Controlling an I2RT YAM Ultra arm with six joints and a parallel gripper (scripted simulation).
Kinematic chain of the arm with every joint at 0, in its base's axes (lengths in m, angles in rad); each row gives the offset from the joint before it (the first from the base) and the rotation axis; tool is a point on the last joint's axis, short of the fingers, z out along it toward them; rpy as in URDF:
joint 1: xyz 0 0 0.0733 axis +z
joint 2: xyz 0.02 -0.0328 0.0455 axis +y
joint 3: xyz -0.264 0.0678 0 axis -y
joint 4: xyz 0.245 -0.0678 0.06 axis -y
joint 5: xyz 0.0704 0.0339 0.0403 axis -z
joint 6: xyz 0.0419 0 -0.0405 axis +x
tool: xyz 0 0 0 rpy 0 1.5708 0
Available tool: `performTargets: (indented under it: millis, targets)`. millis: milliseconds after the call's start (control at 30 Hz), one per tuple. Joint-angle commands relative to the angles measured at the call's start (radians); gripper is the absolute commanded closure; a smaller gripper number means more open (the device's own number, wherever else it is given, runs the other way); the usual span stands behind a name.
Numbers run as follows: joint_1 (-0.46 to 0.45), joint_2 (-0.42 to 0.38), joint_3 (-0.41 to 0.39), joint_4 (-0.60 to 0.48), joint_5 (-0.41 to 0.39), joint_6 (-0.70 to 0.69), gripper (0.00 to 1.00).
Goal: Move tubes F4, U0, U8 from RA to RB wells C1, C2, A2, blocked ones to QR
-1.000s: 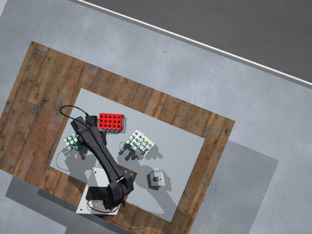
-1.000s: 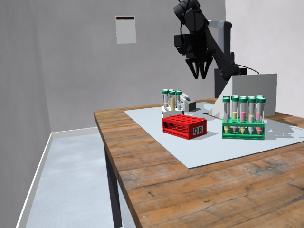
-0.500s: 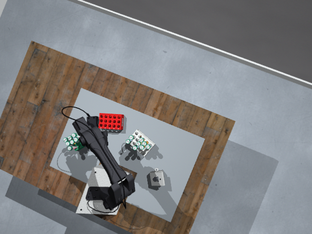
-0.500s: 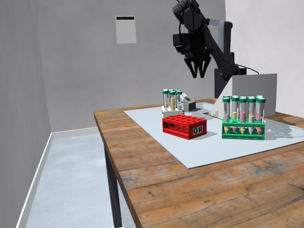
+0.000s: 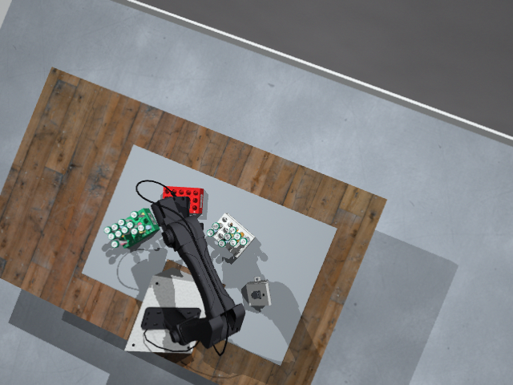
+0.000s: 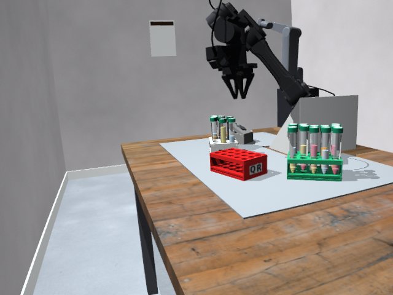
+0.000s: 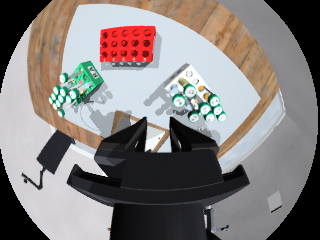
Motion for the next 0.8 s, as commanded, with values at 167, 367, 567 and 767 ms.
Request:
performTargets:
  millis: [167, 367, 567, 767]
  targets:
    - [-0.046, -0.093, -0.005, -0.048, 0.055, -0.088, 0.70]
    - [-0.056, -0.126, -0.019, -0.058, 0.069, -0.124, 0.70]
    - [-0.049, -0.093, -0.027, -0.024, 0.066, -0.117, 0.70]
    - [-0.045, -0.116, -0.008, -0.019, 0.058, -0.101, 0.70]
